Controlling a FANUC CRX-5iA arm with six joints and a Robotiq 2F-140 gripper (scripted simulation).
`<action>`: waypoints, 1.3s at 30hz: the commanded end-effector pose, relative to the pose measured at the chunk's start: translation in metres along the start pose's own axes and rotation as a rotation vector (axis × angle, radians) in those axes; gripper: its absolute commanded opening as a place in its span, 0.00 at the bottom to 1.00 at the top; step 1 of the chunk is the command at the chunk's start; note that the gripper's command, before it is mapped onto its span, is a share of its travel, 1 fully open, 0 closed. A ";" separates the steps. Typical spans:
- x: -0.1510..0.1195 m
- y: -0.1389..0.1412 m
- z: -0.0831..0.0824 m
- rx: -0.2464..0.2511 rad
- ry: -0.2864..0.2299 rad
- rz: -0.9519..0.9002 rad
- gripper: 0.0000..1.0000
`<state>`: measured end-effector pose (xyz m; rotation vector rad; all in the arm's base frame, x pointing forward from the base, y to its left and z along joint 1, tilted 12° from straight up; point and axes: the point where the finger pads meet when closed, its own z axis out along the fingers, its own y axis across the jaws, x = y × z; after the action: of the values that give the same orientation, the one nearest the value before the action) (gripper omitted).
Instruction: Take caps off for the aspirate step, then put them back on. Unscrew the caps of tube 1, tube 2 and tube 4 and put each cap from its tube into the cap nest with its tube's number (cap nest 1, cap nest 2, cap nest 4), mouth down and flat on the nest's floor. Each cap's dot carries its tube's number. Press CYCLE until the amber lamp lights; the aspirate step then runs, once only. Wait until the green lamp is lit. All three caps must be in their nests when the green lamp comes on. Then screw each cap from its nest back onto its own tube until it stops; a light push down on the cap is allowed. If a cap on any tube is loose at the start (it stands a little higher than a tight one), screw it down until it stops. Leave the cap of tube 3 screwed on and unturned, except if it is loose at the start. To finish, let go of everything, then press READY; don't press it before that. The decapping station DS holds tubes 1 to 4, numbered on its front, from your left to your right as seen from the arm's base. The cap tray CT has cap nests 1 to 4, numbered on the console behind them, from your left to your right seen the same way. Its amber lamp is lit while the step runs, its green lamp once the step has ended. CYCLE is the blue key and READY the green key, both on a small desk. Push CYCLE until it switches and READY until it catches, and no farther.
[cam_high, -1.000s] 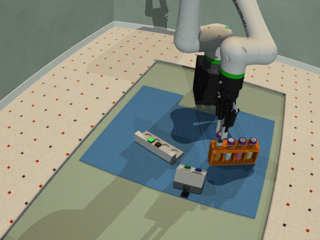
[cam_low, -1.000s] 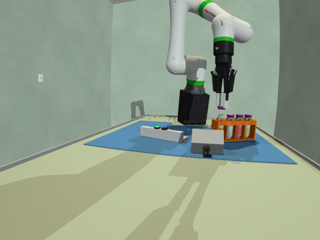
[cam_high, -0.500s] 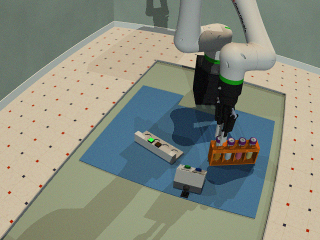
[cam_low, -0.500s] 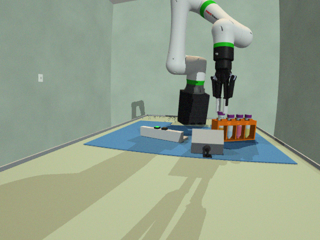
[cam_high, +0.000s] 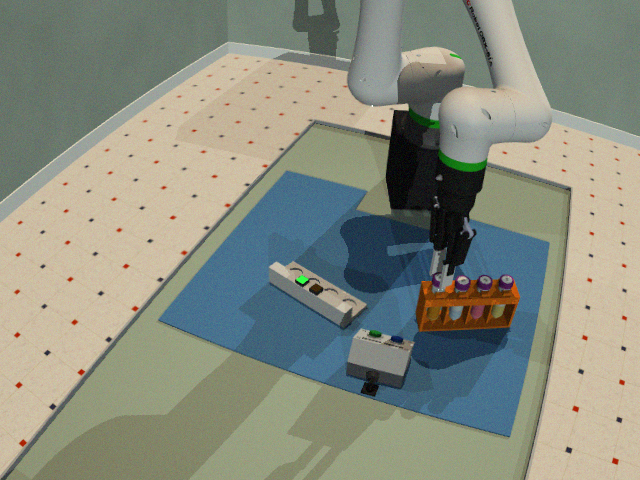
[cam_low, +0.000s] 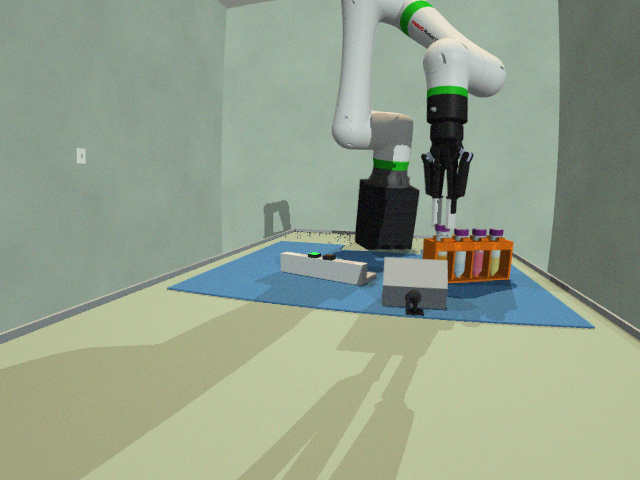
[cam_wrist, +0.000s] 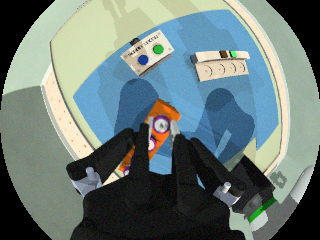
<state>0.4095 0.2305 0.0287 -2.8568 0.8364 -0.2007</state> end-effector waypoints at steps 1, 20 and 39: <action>0.000 0.000 0.001 0.000 0.000 0.000 0.00; 0.000 0.000 0.007 0.000 0.000 0.000 0.00; 0.000 0.000 0.007 0.000 0.000 0.000 0.35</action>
<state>0.4107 0.2313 0.0218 -2.8568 0.8364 -0.2008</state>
